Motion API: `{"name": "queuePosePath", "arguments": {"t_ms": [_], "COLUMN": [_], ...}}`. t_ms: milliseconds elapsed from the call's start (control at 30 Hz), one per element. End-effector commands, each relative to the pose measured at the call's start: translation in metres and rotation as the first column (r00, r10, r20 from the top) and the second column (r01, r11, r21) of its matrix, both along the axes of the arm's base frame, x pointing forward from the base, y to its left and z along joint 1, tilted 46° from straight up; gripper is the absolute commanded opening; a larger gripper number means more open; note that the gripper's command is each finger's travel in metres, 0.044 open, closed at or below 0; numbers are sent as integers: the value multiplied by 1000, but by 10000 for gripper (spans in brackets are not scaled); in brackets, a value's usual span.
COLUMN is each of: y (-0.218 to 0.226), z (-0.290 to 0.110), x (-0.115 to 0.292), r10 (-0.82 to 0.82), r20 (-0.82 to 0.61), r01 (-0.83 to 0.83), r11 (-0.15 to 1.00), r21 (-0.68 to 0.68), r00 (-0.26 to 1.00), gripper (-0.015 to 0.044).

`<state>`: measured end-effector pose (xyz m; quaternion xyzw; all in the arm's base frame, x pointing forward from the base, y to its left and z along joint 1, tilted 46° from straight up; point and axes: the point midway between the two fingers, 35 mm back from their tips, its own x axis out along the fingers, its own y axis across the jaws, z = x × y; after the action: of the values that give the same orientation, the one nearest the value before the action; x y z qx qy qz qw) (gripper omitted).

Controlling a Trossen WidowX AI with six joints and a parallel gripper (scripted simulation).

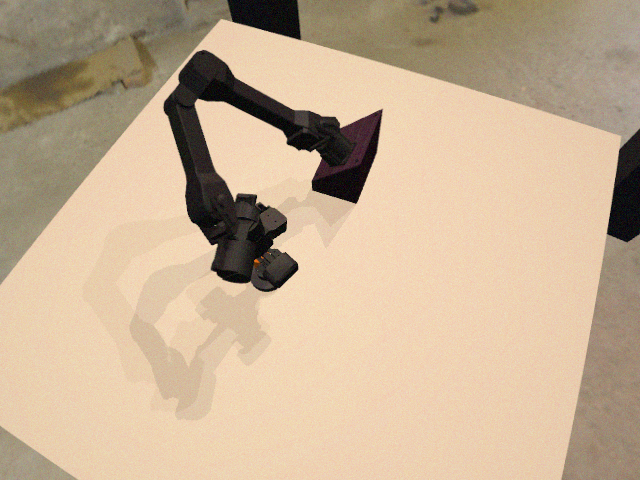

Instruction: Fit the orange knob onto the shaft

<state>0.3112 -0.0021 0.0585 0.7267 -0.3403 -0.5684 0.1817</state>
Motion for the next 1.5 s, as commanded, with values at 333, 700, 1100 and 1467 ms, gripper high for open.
{"name": "queuePosePath", "arguments": {"t_ms": [333, 700, 1100, 1467], "y": [-1, -1, -1, -1], "z": [-1, -1, -1, -1], "x": [3, 3, 3, 3], "r10": [5, 5, 5, 5], "r20": [6, 6, 6, 6], "r01": [-5, -5, -5, -5], "r11": [1000, 1000, 1000, 1000], "r21": [1, 1, 1, 1], "r00": [1000, 1000, 1000, 1000], "gripper": [0, 0, 0, 0]}}
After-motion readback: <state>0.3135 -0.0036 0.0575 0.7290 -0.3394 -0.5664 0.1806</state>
